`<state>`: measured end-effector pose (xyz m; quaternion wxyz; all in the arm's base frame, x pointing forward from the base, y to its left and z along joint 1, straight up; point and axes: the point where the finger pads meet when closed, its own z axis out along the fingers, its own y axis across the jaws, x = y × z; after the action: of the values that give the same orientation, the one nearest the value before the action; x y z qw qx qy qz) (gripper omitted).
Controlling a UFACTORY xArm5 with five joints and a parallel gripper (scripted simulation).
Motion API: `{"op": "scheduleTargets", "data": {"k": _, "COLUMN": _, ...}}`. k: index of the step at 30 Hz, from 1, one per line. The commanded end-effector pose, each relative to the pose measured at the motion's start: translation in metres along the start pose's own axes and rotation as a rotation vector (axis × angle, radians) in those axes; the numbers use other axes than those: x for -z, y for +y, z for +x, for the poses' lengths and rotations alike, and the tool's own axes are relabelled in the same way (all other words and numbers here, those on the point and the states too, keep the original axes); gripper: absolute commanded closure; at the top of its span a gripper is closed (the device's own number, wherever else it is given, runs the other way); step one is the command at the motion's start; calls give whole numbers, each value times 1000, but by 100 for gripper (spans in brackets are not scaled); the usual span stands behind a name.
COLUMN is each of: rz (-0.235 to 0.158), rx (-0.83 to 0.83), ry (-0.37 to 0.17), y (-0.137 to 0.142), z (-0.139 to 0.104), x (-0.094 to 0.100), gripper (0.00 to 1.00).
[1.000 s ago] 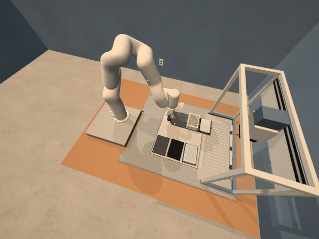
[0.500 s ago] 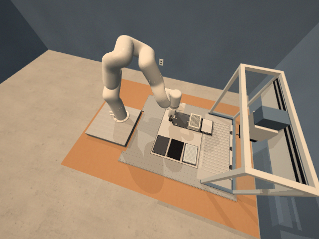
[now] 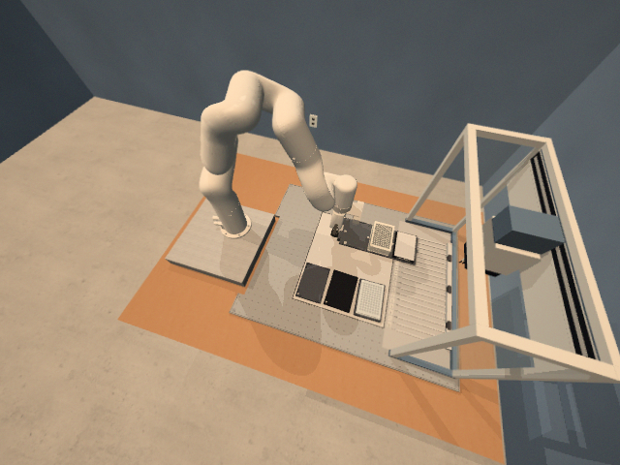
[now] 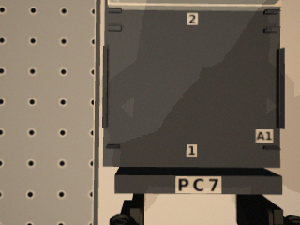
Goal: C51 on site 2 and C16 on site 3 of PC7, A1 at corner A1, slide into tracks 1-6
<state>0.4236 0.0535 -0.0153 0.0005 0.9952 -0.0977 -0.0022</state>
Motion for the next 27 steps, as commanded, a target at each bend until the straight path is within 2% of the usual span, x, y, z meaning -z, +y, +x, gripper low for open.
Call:
{"op": "scheduleTargets", "data": {"k": 1, "rz": 1, "rx": 0, "ry": 4, "y": -1, "z": 6, "x": 1, "gripper": 19}}
{"op": "scheduleTargets", "data": {"k": 27, "rz": 1, "rx": 0, "ry": 4, "y": -1, "z": 29, "x": 1, "gripper": 19}}
